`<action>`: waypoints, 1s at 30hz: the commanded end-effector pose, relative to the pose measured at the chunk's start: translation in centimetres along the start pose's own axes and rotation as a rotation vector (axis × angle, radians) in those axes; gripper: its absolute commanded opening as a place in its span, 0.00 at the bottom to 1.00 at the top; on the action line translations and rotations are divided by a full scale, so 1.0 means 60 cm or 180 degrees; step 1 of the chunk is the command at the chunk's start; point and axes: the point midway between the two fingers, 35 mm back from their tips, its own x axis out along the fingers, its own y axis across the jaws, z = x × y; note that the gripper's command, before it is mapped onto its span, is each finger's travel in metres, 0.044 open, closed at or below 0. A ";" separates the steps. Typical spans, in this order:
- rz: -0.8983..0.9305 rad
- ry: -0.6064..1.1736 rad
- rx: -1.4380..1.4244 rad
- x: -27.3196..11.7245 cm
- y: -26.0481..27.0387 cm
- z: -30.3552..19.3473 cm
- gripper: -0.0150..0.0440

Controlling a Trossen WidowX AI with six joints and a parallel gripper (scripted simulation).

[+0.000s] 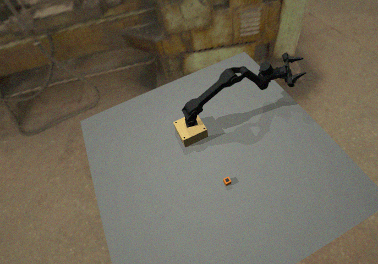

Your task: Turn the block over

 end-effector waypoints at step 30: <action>0.3563 -0.0216 0.2850 -0.007 0.752 -0.204 1.00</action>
